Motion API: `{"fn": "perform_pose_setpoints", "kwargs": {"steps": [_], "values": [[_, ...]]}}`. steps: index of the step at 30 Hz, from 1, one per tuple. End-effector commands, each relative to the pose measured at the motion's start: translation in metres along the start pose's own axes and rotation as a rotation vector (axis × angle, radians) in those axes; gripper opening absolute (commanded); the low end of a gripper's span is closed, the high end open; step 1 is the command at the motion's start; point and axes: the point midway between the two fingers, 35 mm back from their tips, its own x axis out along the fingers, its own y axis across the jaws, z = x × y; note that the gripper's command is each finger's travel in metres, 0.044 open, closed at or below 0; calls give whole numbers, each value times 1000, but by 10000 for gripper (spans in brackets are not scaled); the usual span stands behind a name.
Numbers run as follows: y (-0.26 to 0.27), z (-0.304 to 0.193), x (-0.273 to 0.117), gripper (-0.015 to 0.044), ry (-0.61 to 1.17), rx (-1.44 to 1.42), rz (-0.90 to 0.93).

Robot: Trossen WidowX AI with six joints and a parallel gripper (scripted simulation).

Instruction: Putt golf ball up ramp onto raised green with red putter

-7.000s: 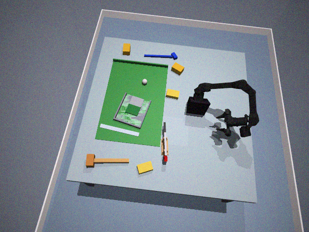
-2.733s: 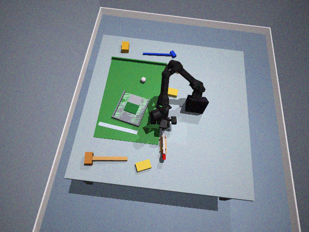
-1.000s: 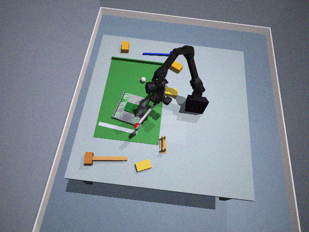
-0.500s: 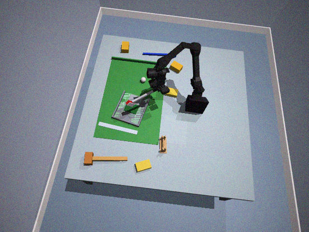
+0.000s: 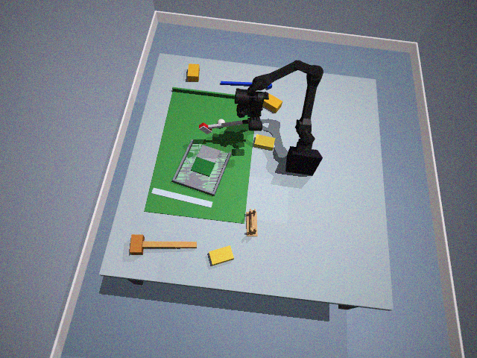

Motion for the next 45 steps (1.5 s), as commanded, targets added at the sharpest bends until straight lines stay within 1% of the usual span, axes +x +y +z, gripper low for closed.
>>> {"fn": "perform_pose_setpoints", "kwargs": {"steps": [1,11,18,28,45], "values": [[-22,-19,-3,0,13,129,-31],[-63,-62,-8,0,43,390,-100],[-63,-63,-6,0,44,395,-101],[-67,-65,28,0,43,395,-103],[-69,-66,49,0,43,395,-104]]}}
